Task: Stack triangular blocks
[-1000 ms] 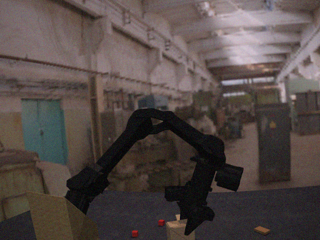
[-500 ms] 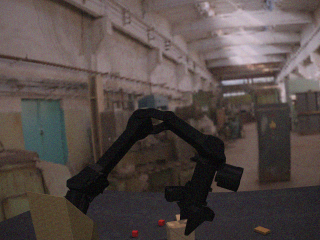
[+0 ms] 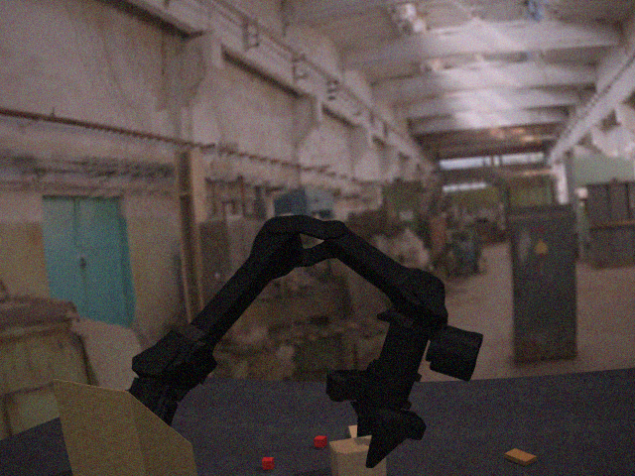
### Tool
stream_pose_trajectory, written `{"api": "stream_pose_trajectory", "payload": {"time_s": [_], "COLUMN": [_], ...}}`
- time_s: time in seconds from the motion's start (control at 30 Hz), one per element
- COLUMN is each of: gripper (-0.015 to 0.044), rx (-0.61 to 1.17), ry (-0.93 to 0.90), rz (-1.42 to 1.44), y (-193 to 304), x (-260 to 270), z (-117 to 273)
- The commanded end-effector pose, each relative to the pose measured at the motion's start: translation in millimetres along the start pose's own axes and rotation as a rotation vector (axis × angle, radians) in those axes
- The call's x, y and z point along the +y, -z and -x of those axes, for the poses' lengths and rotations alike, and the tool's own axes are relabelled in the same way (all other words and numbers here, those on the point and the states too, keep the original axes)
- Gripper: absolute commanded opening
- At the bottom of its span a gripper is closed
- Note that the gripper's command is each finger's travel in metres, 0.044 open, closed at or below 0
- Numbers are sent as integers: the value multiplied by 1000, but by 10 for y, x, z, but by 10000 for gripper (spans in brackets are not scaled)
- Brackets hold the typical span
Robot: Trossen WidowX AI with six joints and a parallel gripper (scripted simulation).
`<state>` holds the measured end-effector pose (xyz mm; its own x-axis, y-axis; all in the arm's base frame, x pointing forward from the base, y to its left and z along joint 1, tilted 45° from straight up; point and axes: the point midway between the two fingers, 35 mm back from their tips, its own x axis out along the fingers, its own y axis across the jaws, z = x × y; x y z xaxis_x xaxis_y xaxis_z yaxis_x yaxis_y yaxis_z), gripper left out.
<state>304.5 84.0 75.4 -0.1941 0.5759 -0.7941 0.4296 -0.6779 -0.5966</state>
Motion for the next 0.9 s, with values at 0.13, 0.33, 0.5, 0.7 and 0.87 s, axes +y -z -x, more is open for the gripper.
{"api": "stream_pose_trajectory", "payload": {"time_s": [0.13, 0.33, 0.5, 0.7, 0.87], "gripper": [26, 184, 315, 440, 440], "rx": [0, 0, 0, 0, 0], "ry": [0, 0, 0, 0, 0], "rz": [0, 0, 0, 0, 0], "y": [0, 0, 0, 0, 0], "x": [0, 0, 0, 0, 0], "z": [-1, -1, -1, -1, -1]}}
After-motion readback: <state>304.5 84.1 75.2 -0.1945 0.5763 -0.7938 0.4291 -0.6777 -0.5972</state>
